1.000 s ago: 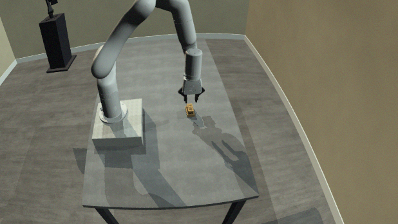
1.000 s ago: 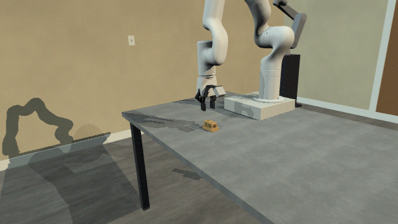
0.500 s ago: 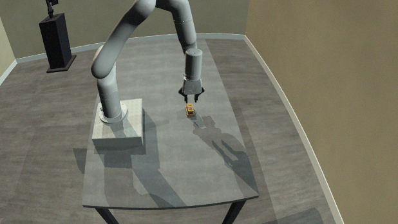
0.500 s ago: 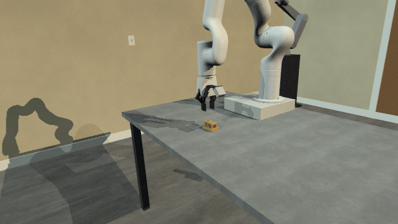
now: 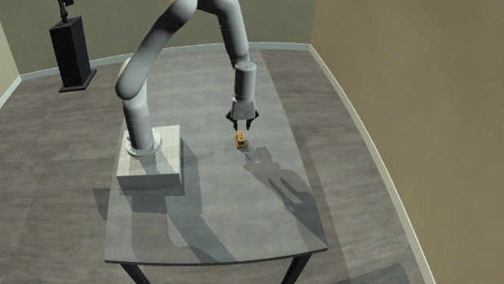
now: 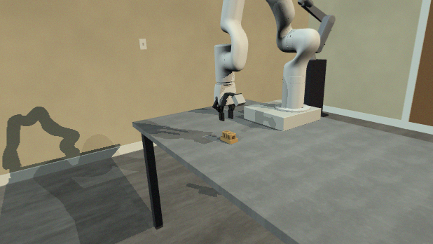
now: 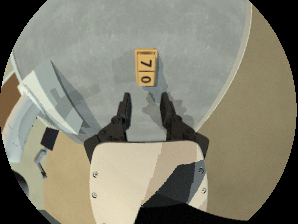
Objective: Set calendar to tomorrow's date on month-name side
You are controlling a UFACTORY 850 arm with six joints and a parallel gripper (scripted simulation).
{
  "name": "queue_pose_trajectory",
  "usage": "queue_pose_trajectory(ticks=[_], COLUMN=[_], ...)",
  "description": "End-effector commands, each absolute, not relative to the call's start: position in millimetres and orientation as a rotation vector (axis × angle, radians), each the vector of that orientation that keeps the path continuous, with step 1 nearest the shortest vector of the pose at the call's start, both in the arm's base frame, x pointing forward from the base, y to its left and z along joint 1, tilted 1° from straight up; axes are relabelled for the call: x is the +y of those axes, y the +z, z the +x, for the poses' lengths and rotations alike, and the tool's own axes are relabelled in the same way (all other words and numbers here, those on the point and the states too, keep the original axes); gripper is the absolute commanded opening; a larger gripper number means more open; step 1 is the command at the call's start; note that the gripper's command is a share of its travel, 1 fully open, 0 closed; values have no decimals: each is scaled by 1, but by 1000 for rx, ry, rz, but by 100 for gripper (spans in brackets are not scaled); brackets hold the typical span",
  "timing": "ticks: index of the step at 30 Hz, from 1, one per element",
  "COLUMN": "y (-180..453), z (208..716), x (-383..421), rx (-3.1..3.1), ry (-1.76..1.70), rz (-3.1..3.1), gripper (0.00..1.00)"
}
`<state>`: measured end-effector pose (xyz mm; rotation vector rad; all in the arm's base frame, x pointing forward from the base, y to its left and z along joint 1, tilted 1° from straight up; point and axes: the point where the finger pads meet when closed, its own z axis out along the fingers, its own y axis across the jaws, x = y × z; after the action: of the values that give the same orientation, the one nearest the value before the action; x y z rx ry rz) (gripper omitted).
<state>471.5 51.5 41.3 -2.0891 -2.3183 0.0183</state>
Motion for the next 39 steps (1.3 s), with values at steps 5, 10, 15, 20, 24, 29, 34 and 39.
queue_pose_trajectory(ticks=[5,10,15,20,24,29,34,39], y=[41,39,36,31,25,20,12,5], z=[472,472,472,472,472,472,472,472], x=[52,52,52,52,52,52,52,52], rx=[-2319,-2319,-2319,-2319,-2319,-2319,-2319,-2319], ry=[16,16,16,16,16,16,16,16], rz=[-2090,-2090,-2090,-2090,-2090,-2090,-2090,-2090], gripper=[49,49,49,49,49,49,49,49])
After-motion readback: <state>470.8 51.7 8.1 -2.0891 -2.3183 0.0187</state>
